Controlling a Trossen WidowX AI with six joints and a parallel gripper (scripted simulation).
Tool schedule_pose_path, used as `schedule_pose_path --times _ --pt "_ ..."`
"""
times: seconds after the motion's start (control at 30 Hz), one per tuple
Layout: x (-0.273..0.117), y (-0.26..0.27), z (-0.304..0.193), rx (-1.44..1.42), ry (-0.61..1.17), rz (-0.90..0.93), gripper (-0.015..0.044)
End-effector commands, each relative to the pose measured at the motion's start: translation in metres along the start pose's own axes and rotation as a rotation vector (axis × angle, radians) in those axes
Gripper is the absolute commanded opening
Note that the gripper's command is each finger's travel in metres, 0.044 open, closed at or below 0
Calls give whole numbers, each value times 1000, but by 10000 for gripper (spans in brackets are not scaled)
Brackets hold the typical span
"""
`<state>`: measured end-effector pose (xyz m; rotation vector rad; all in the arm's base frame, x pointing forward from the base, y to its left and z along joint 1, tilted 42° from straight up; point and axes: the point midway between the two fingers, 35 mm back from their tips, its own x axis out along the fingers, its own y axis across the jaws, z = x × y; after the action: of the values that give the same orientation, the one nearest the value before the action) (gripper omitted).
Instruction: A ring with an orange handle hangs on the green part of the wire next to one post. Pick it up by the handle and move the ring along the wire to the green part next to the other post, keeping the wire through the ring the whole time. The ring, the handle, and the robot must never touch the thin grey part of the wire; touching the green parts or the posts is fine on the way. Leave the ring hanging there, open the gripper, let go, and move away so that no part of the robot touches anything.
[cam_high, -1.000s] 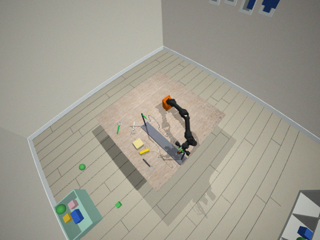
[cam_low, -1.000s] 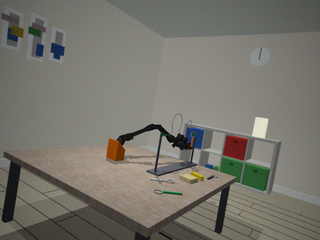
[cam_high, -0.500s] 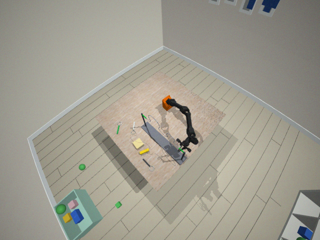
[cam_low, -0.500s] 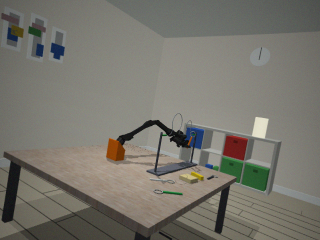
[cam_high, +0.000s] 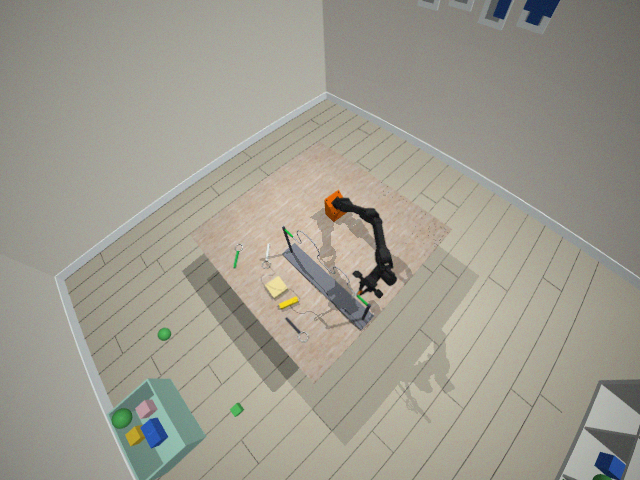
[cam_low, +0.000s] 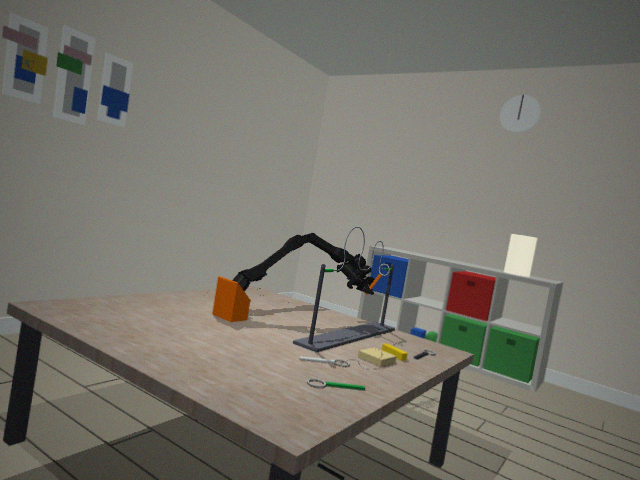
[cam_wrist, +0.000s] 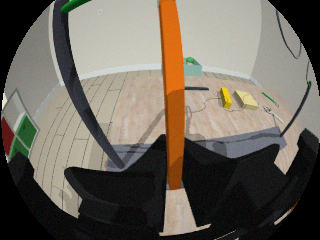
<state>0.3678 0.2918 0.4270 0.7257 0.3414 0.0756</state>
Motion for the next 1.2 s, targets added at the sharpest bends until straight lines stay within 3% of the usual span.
schedule_pose_path --times 0.0,1.17 --pt "-6 -6 2 -10 31 -6 -150" --pt "-17 -100 24 -559 20 -312 -150"
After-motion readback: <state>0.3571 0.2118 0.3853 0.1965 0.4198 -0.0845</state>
